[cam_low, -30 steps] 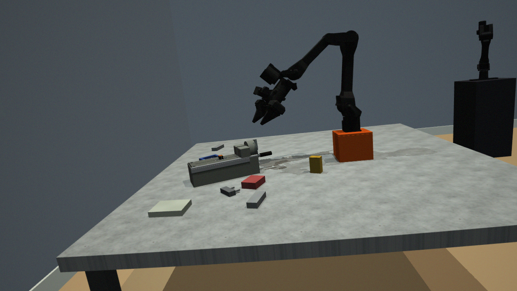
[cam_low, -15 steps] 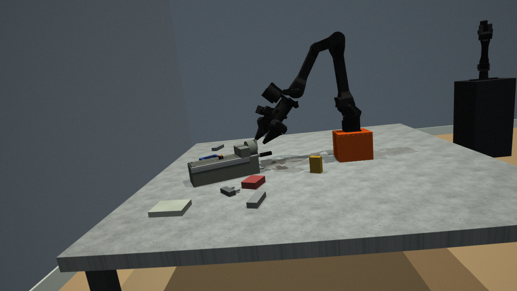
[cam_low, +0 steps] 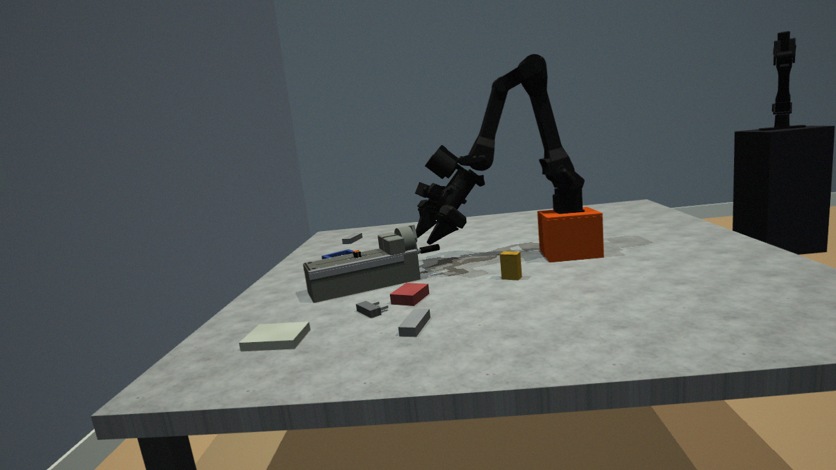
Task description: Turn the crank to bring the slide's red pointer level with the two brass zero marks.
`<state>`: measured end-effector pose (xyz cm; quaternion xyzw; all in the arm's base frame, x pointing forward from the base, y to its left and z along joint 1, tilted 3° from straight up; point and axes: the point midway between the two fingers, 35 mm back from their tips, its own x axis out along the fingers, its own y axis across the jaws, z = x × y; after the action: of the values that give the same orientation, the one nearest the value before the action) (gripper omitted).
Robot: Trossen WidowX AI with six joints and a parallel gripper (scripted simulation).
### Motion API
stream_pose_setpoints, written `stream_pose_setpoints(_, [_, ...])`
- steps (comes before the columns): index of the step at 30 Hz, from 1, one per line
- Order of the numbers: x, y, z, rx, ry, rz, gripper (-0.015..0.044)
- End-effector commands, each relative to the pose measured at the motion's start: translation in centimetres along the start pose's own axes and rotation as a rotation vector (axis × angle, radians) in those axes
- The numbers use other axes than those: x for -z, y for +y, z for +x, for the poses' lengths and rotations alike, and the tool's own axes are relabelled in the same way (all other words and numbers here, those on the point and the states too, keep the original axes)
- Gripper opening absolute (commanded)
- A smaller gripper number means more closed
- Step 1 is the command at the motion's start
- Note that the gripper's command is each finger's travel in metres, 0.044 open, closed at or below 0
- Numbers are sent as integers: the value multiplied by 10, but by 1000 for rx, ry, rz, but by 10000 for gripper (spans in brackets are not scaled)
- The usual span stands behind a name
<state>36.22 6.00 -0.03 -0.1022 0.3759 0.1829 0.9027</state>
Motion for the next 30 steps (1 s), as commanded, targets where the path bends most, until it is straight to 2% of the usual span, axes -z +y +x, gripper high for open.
stream_pose_setpoints(1, [6,0,6,-4,0,-5,440])
stream_pose_setpoints(28, [37,1,34,-4,1,-5,440])
stream_pose_setpoints(30, [37,1,34,-4,1,-5,387])
